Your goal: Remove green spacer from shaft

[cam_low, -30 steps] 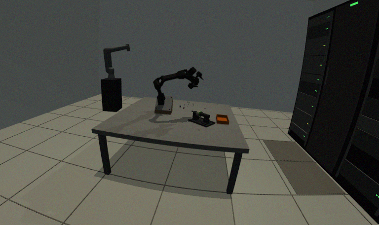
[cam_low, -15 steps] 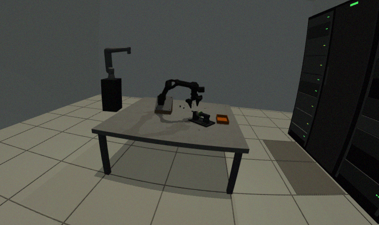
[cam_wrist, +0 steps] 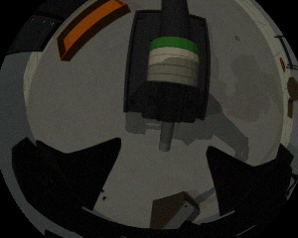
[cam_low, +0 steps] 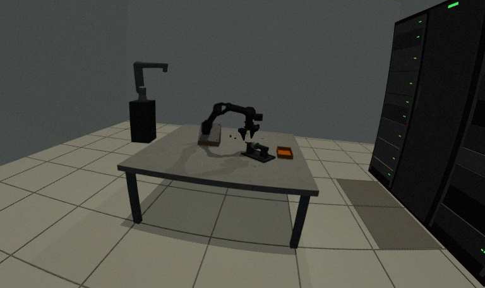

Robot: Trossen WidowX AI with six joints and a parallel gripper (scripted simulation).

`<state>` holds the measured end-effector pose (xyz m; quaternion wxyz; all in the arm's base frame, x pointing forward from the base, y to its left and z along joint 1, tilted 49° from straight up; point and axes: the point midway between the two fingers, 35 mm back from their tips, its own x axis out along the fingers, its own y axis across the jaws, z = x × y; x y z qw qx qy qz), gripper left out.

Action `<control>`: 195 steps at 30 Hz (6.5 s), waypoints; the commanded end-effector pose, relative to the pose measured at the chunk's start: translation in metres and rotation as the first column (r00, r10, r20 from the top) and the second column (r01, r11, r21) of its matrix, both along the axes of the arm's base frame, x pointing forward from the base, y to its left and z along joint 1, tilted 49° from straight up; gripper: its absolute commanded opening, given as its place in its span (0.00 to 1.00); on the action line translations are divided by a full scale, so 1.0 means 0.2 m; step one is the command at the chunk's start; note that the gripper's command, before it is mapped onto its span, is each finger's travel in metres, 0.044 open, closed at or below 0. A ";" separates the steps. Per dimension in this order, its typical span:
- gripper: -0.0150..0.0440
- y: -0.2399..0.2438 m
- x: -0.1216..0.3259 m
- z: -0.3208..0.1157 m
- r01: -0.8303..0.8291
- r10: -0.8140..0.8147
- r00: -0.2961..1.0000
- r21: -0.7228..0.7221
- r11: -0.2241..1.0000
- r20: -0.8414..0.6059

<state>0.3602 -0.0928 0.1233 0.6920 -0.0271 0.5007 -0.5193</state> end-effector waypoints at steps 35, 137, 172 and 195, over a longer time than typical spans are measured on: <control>1.00 -0.03 0.00 -0.02 0.001 -0.001 1.000 -0.003 1.000 -0.007; 0.25 -0.23 -0.02 -0.19 0.000 0.000 1.000 -0.005 1.000 -0.005; 0.25 -0.19 -0.08 -0.24 0.001 -0.001 1.000 -0.006 1.000 -0.007; 0.25 -0.18 -0.09 -0.24 0.001 -0.001 1.000 -0.006 1.000 -0.007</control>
